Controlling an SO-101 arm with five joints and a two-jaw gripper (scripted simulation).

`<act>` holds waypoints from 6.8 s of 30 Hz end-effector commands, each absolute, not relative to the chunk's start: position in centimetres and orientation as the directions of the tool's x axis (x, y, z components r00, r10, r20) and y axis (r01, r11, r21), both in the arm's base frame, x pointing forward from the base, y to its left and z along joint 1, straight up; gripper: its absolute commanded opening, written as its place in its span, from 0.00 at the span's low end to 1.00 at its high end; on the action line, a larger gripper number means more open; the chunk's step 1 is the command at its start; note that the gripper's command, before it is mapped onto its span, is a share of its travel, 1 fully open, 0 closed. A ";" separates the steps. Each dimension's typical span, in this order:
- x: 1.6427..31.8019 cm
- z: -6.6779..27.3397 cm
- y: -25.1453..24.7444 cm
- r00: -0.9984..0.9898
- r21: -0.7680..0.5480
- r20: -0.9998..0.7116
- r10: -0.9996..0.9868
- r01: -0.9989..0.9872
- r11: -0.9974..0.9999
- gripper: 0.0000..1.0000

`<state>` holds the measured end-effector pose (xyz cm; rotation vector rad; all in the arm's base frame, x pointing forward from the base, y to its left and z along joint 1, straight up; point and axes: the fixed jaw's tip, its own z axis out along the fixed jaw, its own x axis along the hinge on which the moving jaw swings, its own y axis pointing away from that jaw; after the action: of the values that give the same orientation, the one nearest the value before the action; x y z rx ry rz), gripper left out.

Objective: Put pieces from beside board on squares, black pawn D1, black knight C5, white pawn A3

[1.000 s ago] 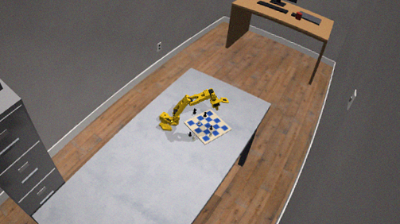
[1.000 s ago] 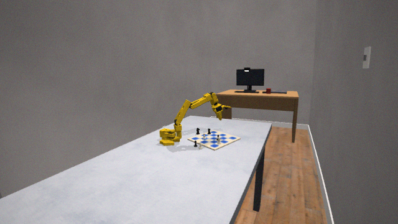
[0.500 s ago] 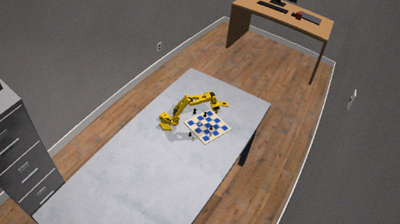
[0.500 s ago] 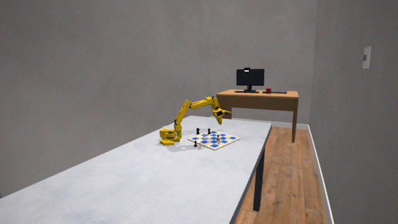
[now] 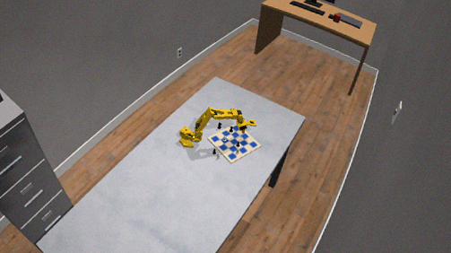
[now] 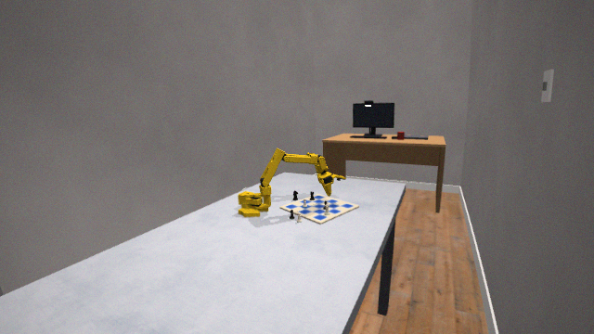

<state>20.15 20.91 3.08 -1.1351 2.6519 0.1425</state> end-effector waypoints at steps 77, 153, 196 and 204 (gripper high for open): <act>19.7 10.0 20.8 -0.654 -0.008 -0.305 -0.692 -0.725 0.689 0.00; 14.1 6.1 1.5 -0.857 0.000 -0.513 -0.045 -0.052 0.999 0.09; 14.0 2.6 1.4 -0.857 0.000 -0.513 -0.041 -0.048 0.999 0.09; 14.1 1.5 1.4 -0.860 0.000 -0.508 -0.041 -0.048 0.999 0.09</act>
<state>14.07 1.55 2.06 -0.0791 2.5975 0.0171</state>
